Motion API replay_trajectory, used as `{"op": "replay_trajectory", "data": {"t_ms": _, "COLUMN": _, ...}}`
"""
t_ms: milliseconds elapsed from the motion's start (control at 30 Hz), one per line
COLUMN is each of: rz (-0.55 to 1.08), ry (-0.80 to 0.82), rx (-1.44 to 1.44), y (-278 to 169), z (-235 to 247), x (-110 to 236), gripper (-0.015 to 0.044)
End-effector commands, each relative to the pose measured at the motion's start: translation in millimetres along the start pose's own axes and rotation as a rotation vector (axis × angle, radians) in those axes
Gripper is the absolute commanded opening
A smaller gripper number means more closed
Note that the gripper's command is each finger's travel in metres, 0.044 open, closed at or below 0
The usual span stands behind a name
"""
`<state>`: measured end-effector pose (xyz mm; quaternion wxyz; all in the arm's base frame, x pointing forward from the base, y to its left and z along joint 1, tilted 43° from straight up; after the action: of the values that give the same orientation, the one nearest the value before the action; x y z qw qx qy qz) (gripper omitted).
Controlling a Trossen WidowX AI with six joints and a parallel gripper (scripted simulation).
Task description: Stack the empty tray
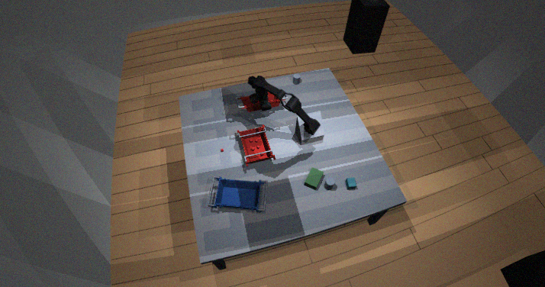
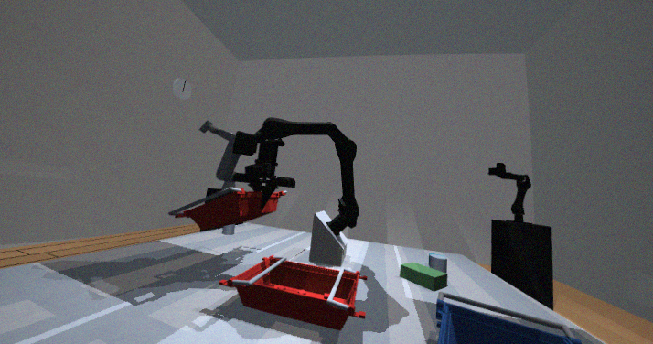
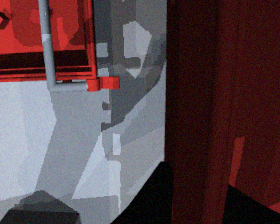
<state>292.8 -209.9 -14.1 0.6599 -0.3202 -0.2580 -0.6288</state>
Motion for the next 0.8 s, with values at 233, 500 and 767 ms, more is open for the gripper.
{"op": "replay_trajectory", "data": {"t_ms": 233, "rz": -0.019, "ry": -0.02, "rx": 0.203, "y": 9, "z": 24, "x": 10, "gripper": 0.0}}
{"op": "replay_trajectory", "data": {"t_ms": 500, "rz": -0.019, "ry": -0.021, "rx": 0.34, "y": 15, "z": 41, "x": 10, "gripper": 0.0}}
{"op": "replay_trajectory", "data": {"t_ms": 767, "rz": -0.018, "ry": -0.022, "rx": 0.478, "y": 20, "z": 57, "x": 10, "gripper": 0.0}}
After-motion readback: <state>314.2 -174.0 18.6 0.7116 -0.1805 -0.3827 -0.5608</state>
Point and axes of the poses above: the point midway between the two fingers, 35 mm back from their tips, its own x axis back along the fingers, its own z axis across the jaws, y = z × x, the point moved 4 cm from there along x, back along the fingers, and after that the axes turned 8 degrees about -x, right-handed, at the moved point
